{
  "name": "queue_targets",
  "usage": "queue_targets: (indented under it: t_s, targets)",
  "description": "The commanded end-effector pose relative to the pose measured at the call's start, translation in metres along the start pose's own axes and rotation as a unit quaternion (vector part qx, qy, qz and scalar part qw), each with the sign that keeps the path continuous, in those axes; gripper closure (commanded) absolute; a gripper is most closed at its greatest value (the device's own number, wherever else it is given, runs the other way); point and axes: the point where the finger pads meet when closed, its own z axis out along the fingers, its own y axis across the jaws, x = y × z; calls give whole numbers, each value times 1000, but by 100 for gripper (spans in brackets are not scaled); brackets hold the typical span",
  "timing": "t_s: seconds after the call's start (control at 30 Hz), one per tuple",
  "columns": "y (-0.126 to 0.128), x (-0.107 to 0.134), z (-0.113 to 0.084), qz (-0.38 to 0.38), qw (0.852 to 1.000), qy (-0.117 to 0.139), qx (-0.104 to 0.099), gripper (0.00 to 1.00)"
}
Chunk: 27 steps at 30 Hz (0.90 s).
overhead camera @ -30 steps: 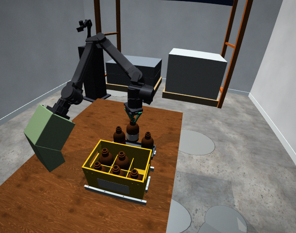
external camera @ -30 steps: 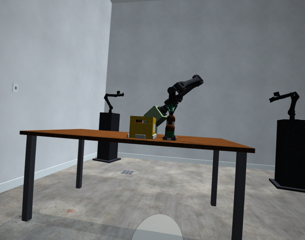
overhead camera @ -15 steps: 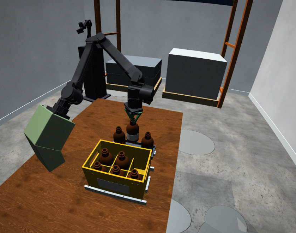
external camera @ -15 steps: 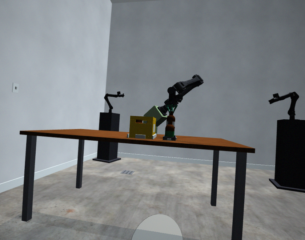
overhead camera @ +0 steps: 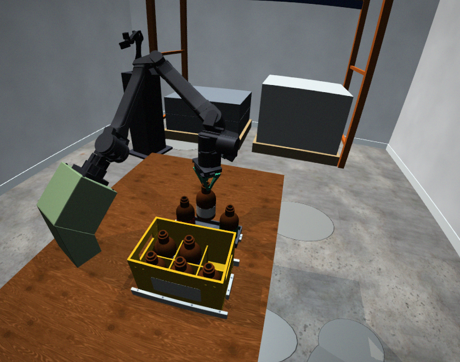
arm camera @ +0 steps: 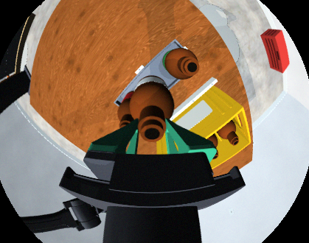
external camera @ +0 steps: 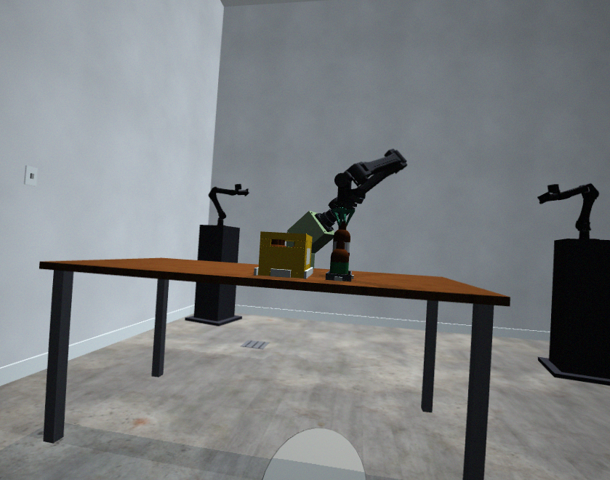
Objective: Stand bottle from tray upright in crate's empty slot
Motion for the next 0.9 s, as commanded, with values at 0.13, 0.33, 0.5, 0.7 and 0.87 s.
queue_targets:
  t_s: [0.13,0.33,0.5,0.7,0.87]
  targets:
    - [-10,-21,-30,-21,999,-18,25,100]
    - [-10,-21,-35,-21,999,-18,25,100]
    - [-9,-20,-41,-21,999,-18,25,100]
    - [-10,-20,-48,-20,999,-17,25,100]
    - [-9,-20,-52,-21,999,-17,26,100]
